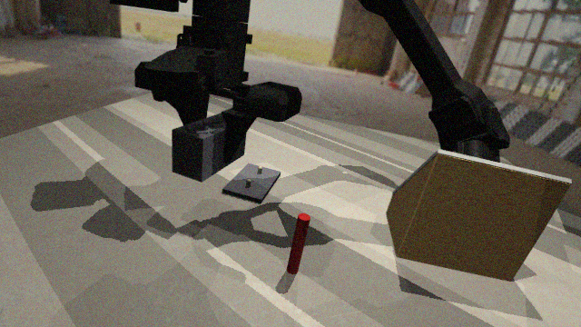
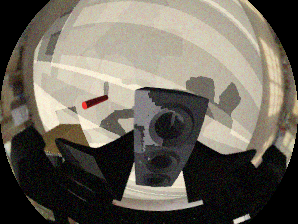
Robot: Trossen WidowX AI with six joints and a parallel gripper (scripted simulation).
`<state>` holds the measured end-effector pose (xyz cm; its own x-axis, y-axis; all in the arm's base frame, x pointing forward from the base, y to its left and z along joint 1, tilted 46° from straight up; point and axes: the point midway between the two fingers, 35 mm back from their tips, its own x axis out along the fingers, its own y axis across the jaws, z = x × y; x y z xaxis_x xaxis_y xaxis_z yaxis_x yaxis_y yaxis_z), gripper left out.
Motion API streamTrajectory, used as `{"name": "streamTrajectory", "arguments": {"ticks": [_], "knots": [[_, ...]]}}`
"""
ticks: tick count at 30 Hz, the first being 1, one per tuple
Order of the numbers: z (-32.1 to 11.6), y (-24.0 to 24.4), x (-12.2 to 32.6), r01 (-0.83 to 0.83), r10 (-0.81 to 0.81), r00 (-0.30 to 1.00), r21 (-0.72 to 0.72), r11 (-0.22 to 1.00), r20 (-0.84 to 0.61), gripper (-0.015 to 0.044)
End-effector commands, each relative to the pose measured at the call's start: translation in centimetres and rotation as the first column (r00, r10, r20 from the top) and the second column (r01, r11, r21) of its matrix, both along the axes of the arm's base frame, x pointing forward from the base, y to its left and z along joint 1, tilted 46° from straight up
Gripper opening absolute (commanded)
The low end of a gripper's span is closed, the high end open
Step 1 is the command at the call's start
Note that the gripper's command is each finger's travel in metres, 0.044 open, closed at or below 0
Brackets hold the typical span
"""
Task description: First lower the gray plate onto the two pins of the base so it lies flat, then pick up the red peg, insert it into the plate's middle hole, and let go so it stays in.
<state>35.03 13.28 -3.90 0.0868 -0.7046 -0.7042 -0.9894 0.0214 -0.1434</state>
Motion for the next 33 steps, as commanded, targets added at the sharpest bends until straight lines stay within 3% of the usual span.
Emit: {"name": "streamTrajectory", "arguments": {"ticks": [1,11,33], "knots": [[1.1,1.1,-0.1,0.000,0.000,1.000,0.006,1.000,0.009,0.0000],[2.6,2.0,-0.4,-0.001,0.001,1.000,0.002,1.000,0.009,0.0000],[4.8,-4.8,0.8,-0.040,0.040,0.999,0.012,0.999,-0.026,0.0000]]}}
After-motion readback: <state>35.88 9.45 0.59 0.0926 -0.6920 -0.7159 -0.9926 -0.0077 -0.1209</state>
